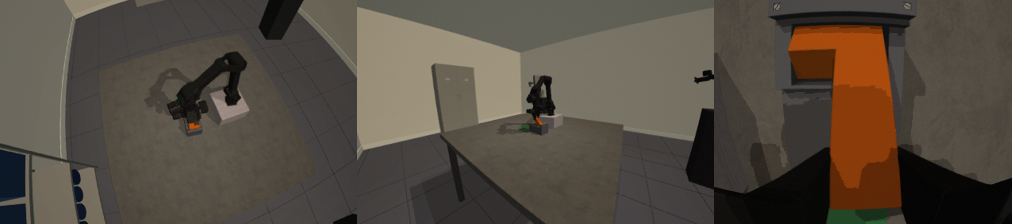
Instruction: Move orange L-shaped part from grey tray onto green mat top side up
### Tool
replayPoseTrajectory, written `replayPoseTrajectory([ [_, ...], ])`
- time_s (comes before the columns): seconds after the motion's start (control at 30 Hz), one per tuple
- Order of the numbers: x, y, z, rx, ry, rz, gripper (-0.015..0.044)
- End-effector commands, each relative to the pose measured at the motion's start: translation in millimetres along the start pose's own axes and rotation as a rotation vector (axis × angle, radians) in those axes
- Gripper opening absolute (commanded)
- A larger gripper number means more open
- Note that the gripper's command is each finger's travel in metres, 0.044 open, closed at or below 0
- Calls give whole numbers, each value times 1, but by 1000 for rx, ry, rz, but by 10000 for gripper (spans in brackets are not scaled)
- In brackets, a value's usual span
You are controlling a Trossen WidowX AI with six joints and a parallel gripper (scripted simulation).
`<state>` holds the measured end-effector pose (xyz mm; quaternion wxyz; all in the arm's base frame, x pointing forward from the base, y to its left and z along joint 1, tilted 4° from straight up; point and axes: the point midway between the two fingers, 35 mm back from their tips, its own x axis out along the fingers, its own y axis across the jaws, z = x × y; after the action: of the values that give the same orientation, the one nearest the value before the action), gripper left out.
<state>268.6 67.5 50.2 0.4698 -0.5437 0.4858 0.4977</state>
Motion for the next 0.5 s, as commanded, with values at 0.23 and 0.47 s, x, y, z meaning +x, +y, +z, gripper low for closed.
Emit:
replayPoseTrajectory([
  [0.23,-19,-2,1,5,-8,-11,0],
  [0.47,-30,-2,1,5,-8,-11,0],
])
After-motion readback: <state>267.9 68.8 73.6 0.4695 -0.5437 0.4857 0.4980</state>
